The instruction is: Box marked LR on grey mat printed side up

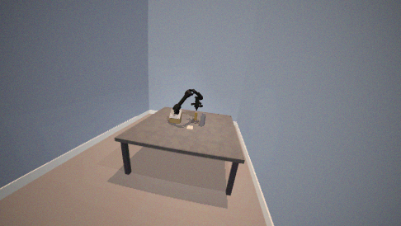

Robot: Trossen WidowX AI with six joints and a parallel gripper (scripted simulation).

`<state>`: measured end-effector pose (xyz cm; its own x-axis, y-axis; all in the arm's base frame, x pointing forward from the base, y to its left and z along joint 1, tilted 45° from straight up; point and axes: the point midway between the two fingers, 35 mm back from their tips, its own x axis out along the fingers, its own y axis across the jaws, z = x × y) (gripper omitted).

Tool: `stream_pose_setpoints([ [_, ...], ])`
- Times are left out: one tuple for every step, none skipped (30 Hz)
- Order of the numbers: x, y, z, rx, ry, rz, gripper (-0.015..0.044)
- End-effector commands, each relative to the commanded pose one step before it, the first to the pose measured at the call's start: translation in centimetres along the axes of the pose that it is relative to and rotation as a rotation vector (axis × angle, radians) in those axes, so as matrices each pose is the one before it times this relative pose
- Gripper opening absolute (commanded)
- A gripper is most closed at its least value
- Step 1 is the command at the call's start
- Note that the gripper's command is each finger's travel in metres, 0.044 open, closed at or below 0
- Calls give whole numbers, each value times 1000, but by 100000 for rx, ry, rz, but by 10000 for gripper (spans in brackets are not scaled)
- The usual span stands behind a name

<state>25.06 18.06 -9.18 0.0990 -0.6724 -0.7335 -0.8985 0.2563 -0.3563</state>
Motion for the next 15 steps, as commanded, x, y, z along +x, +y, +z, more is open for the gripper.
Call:
stream_pose_setpoints([
  [107,141,142,-12346,1031,1038,0],
  [7,7,27,-3119,185,128,0],
  [7,7,28,-3118,182,134,0],
  [7,6,28,-3118,178,139,0],
  [7,5,28,-3118,173,145,0],
  [7,4,28,-3118,169,150,0],
  [7,3,28,-3118,165,155,0],
  [7,3,28,-3118,160,160,0],
  [7,2,28,-3118,155,164,0],
  [7,1,28,-3117,150,169,0],
  [6,0,23,-2596,121,144,0],
  [3,0,14,-1557,71,88,0],
  [1,0,5,-519,23,30,0],
  [0,0,0,0,0,0,0],
  [0,0,0,0,0,0,0],
])
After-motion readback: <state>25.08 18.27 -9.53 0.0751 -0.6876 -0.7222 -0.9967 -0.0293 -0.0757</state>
